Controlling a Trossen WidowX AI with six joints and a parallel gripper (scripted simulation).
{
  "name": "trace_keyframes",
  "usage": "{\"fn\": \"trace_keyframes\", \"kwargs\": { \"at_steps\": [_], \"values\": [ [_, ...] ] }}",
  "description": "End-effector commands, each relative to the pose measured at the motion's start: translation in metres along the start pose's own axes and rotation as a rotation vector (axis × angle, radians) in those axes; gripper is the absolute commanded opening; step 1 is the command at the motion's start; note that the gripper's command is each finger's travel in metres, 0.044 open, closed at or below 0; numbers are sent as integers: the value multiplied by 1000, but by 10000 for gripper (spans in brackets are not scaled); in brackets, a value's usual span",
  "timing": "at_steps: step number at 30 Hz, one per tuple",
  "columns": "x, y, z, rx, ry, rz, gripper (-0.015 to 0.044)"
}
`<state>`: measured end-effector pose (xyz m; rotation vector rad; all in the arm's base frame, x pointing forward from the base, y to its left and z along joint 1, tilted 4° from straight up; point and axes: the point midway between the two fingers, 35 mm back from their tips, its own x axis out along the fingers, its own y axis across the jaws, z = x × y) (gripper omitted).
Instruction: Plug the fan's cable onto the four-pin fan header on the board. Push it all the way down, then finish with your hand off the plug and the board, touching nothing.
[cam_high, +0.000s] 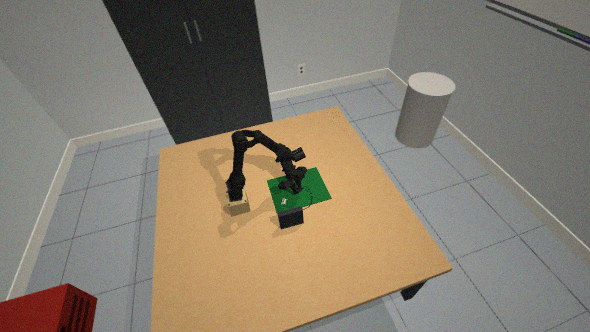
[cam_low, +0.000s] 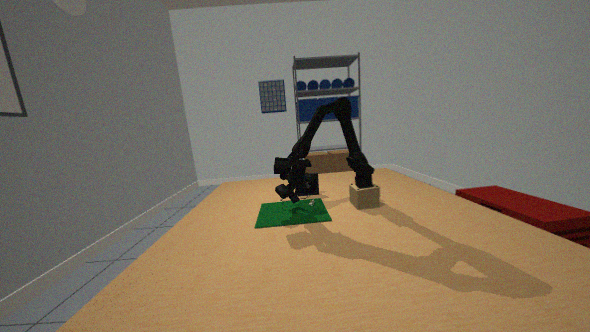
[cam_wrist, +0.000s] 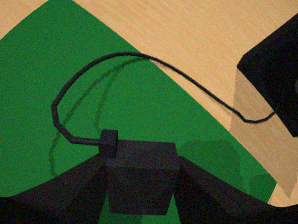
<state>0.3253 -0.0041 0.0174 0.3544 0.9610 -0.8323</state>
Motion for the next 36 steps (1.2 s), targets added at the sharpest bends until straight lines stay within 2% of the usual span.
{"fn": "trace_keyframes", "kwargs": {
  "at_steps": [1, 36],
  "values": [
    [3, -1, -4, -5, -43, -14, 0],
    [-3, 1, -16, 29, -449, -17, 0]
  ]
}}
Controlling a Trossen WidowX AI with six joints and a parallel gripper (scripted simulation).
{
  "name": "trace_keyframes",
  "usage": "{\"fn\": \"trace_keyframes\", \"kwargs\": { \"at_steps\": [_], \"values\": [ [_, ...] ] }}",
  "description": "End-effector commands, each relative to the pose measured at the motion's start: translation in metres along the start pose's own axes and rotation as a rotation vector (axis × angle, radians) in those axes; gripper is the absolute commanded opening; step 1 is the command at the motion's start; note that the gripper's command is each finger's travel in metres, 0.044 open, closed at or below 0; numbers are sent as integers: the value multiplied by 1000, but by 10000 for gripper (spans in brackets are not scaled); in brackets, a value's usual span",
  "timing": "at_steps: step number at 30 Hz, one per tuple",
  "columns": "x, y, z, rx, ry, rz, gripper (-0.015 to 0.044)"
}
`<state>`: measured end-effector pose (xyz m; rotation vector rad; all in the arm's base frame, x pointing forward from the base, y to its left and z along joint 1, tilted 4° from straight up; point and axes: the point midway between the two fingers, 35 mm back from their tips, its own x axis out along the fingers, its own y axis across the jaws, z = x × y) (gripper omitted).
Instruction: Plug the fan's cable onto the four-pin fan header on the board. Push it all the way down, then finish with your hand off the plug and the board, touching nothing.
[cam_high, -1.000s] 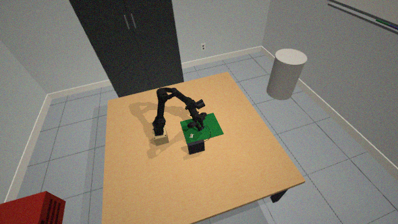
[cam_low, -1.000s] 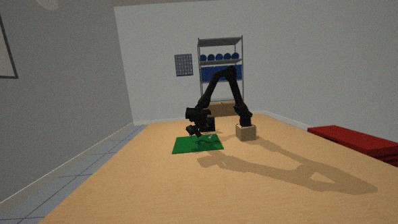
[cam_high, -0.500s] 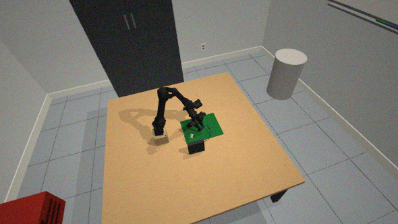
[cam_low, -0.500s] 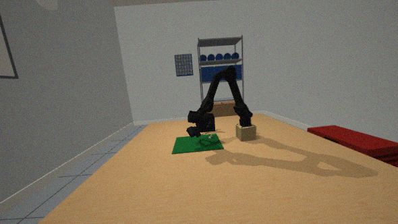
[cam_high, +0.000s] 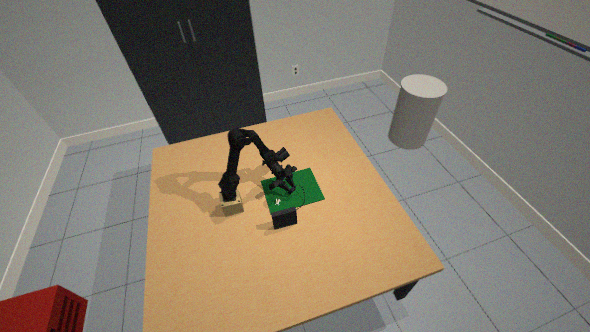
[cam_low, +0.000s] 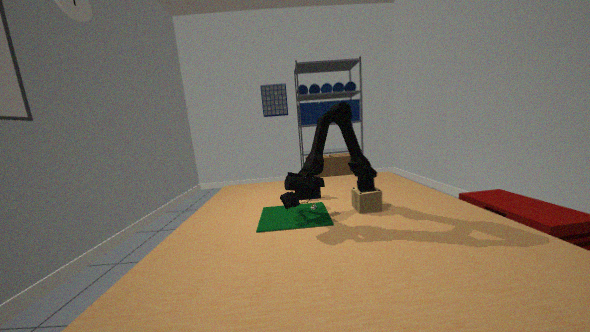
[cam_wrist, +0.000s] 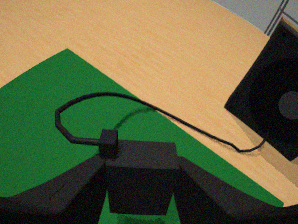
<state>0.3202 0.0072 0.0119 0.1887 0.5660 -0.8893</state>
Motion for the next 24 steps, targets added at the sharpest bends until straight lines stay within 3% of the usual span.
{"fn": "trace_keyframes", "kwargs": {
  "at_steps": [1, 24],
  "values": [
    [-2, -3, -3, 2, -46, -3, 0],
    [-24, -12, -4, 71, -305, 23, 0]
  ]
}}
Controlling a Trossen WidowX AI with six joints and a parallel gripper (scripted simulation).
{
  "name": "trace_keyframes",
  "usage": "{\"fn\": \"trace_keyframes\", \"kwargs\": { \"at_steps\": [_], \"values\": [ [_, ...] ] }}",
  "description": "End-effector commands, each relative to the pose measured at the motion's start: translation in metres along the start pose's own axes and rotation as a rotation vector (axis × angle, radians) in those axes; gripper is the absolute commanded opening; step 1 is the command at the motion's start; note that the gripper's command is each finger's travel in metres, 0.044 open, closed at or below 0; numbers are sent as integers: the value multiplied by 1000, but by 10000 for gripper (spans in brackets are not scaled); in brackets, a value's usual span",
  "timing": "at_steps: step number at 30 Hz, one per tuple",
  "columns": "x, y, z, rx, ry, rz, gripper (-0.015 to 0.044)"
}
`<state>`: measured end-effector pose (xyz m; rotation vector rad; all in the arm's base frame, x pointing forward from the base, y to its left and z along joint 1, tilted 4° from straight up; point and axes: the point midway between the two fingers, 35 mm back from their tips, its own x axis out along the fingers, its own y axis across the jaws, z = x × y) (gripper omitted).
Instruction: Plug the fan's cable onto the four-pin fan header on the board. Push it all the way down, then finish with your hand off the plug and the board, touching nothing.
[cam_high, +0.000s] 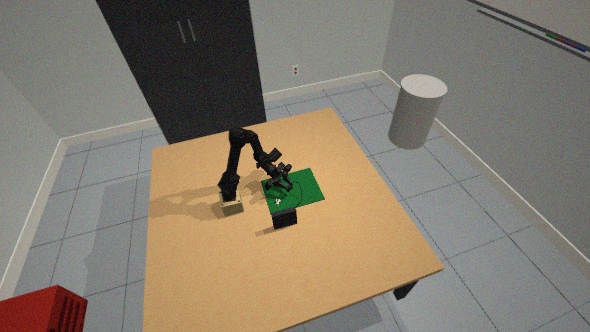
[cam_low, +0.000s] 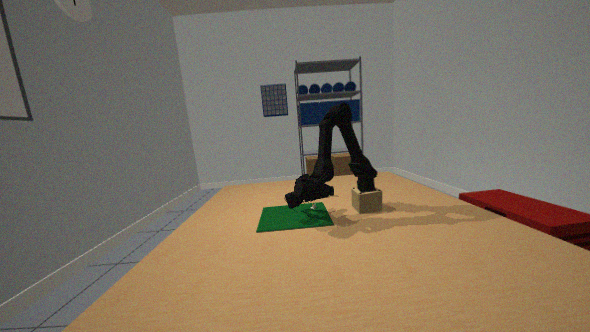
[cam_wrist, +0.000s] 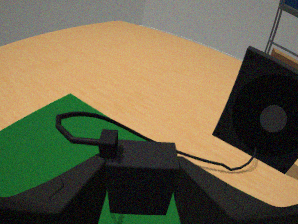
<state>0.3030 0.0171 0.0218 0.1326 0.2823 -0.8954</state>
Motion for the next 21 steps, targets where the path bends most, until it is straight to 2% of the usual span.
{"fn": "trace_keyframes", "kwargs": {
  "at_steps": [1, 14, 21],
  "values": [
    [-4, -5, 0, 7, -45, 3, 0],
    [-19, -13, 5, 58, -176, 21, 0],
    [-19, -10, 9, 59, -164, 21, 0]
  ]
}}
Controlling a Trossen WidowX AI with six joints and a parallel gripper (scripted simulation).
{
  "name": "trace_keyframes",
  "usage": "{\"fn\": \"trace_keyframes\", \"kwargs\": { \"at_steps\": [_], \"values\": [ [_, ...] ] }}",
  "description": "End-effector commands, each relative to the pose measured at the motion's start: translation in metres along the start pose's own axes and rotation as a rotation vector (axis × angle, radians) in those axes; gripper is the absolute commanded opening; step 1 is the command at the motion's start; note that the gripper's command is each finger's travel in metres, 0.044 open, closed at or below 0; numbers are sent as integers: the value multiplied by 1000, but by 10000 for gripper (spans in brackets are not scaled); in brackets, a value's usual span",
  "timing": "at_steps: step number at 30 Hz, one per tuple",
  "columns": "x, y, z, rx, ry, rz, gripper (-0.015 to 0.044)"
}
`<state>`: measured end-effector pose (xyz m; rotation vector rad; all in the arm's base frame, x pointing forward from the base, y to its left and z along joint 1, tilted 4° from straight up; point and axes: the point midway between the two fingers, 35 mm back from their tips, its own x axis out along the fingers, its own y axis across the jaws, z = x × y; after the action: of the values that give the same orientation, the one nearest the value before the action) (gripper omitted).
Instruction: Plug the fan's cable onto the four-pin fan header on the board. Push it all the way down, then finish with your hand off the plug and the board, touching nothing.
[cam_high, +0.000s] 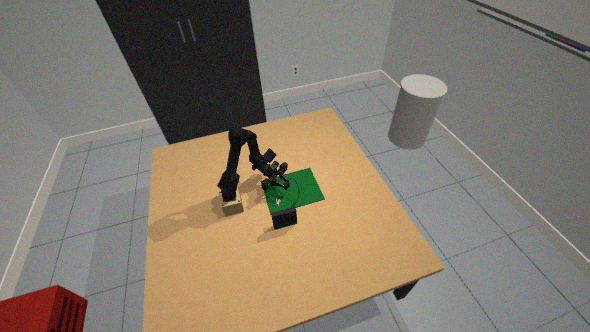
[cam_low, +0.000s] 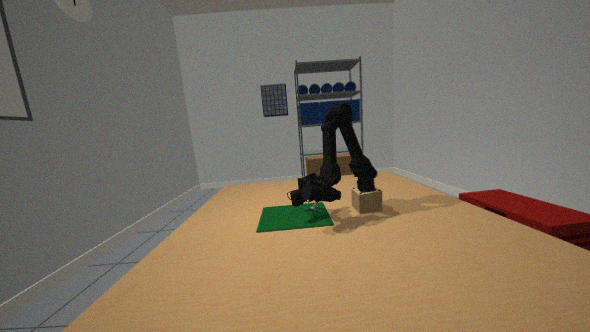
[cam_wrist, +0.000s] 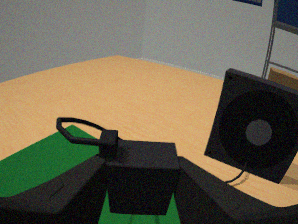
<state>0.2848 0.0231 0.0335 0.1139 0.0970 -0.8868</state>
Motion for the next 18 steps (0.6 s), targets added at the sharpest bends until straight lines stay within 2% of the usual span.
{"fn": "trace_keyframes", "kwargs": {
  "at_steps": [1, 18],
  "values": [
    [1, 1, 3, 0, 8, -2, 0],
    [0, 0, 8, 1, 4, -3, 0]
  ]
}}
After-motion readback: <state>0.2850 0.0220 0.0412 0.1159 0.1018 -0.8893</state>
